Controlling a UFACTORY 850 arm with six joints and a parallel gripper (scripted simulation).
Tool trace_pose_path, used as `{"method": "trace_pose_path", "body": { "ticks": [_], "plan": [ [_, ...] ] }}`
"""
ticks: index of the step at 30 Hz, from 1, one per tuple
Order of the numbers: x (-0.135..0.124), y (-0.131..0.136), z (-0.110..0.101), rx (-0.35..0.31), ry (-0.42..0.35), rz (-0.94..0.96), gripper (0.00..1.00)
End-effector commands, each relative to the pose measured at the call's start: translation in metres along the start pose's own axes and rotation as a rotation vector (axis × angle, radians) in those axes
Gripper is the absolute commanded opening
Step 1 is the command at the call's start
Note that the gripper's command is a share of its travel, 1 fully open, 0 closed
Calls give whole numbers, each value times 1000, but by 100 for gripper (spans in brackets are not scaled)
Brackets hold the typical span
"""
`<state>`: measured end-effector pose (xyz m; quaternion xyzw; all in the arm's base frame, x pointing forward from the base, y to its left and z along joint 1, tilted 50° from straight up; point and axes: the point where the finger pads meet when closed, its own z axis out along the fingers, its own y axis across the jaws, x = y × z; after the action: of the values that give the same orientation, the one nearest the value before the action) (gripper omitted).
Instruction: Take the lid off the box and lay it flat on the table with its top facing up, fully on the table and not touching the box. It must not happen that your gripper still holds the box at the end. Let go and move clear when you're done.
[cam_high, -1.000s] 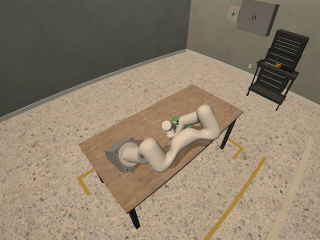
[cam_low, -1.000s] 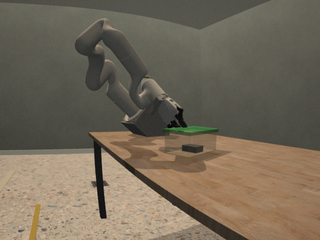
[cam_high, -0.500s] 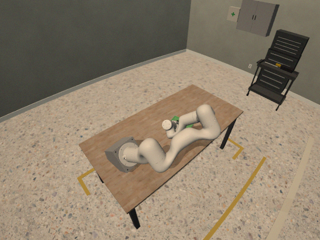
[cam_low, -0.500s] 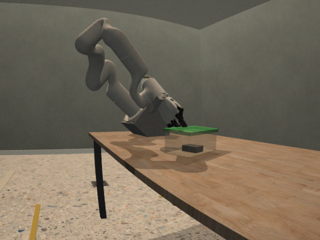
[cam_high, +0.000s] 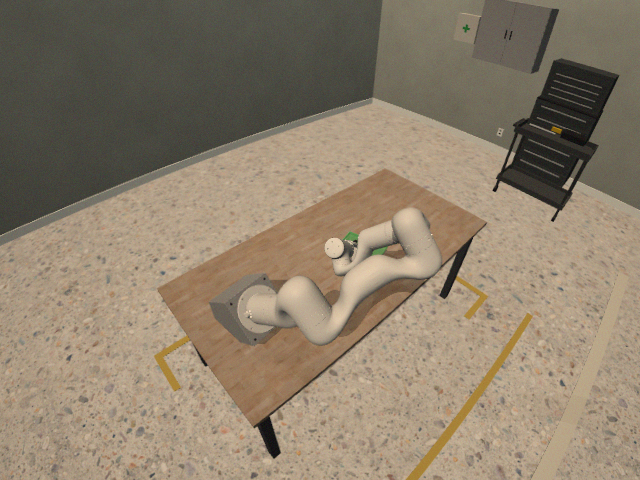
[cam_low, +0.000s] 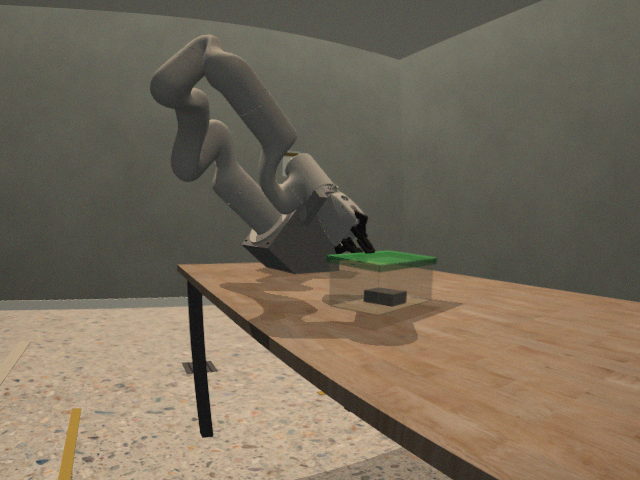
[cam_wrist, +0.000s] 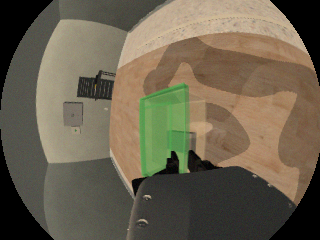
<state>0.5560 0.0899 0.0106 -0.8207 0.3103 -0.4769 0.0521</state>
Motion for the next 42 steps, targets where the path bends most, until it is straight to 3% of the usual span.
{"method": "trace_pose_path", "body": {
  "ticks": [1, 42],
  "plan": [
    [0, -2, -1, -8, 0, 0, 0],
    [0, -8, -5, -63, 0, 0, 0]
  ]
}}
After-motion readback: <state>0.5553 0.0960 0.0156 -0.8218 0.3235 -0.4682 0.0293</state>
